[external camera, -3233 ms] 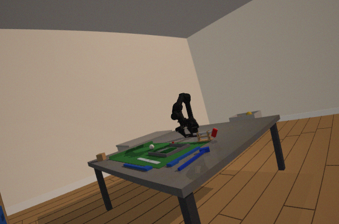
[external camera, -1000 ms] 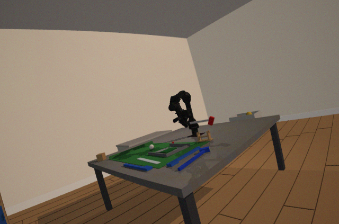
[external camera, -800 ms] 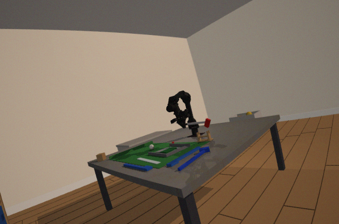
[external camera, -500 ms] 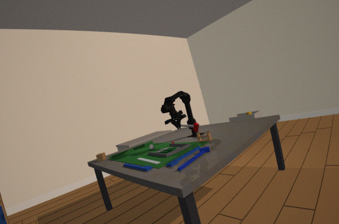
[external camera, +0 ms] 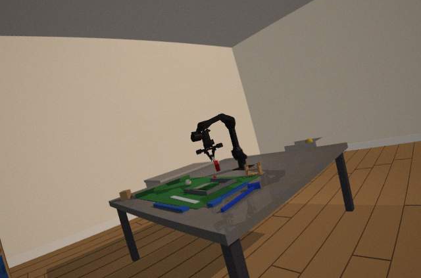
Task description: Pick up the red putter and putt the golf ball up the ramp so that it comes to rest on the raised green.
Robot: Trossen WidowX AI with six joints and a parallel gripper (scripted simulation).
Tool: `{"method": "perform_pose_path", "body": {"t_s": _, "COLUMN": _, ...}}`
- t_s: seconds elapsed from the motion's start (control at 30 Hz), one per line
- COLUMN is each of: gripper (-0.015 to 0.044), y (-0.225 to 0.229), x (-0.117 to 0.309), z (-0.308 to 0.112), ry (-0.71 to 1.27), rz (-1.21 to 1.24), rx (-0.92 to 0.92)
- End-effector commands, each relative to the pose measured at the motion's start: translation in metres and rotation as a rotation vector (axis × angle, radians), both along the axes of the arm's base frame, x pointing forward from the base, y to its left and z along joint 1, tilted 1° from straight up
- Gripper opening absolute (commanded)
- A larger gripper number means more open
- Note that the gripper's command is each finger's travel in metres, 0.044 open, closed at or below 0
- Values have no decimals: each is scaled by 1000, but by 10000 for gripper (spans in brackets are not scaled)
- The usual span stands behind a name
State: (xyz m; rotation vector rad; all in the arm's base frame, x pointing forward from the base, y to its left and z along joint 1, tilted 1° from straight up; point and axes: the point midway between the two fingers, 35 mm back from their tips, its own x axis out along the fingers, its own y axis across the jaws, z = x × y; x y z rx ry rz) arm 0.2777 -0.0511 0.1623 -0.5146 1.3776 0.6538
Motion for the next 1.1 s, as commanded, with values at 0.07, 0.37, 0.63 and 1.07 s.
{"method": "perform_pose_path", "body": {"t_s": 0.07, "gripper": 0, "y": -35, "x": -6, "z": 5, "ry": 13, "rz": -188, "rx": -21}}
{"method": "perform_pose_path", "body": {"t_s": 0.37, "gripper": 0, "y": -81, "x": -26, "z": 8, "ry": 48, "rz": -445, "rx": -47}}
{"method": "perform_pose_path", "body": {"t_s": 0.63, "gripper": 0, "y": -118, "x": -50, "z": 10, "ry": 81, "rz": -673, "rx": -68}}
{"method": "perform_pose_path", "body": {"t_s": 1.07, "gripper": 0, "y": -169, "x": -95, "z": 16, "ry": 125, "rz": -1017, "rx": -95}}
